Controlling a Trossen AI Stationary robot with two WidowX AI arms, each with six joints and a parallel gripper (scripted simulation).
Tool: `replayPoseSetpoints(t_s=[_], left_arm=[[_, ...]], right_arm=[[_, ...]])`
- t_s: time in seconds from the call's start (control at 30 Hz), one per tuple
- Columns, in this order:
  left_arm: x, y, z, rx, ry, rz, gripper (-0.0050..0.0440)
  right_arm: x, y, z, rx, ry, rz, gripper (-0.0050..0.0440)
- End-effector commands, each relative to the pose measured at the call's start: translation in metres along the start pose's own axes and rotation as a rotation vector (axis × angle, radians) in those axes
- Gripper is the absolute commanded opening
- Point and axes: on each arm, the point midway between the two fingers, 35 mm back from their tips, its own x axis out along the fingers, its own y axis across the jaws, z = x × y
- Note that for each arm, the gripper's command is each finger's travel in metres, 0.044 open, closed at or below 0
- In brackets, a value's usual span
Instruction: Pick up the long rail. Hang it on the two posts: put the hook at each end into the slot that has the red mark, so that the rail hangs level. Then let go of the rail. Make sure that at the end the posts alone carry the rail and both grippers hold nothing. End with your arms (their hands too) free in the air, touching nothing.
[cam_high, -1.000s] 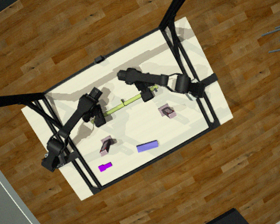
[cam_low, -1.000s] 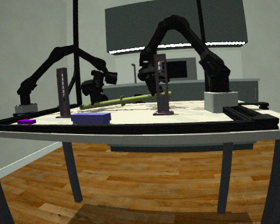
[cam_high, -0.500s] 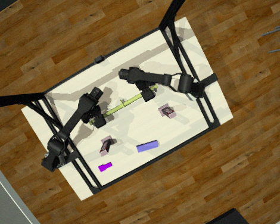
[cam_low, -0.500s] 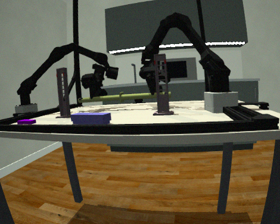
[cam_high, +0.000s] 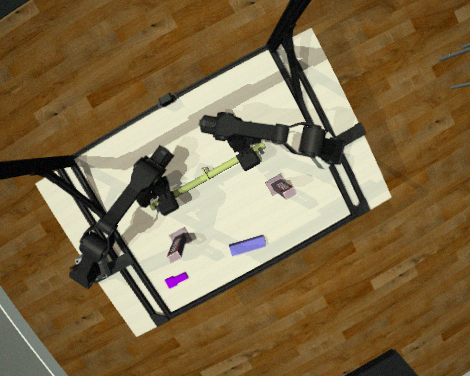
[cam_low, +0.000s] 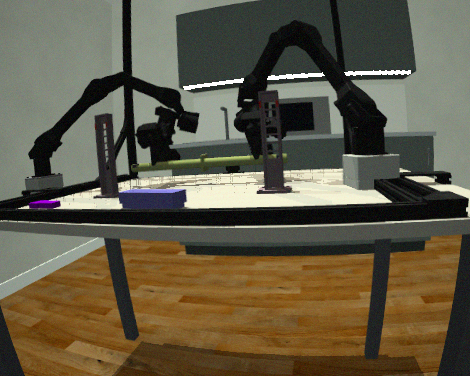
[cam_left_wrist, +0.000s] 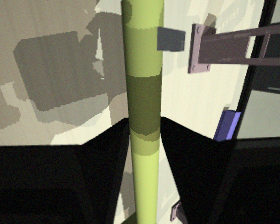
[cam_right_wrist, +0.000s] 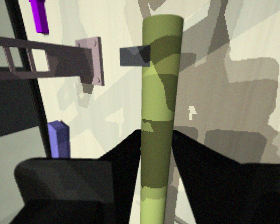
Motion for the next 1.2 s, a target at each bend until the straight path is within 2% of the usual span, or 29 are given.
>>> replayPoseSetpoints(t_s=[0.0, 0.13, 1.17], left_arm=[[-0.0005, 0.0001, 0.0011, 0.000, -0.004, -0.016, 0.0000], [-0.0004, 0.0009, 0.0010, 0.001, -0.011, -0.051, 0.0000], [0.0012, -0.0015, 0.0010, 0.001, -0.012, -0.052, 0.0000]], right_arm=[[-0.0004, -0.0001, 0.0001, 0.002, -0.002, 0.014, 0.0000], [-0.0005, -0.0013, -0.0009, -0.001, -0.002, 0.042, 0.0000], [0.0010, 0.0009, -0.0011, 0.000, -0.002, 0.043, 0.0000]])
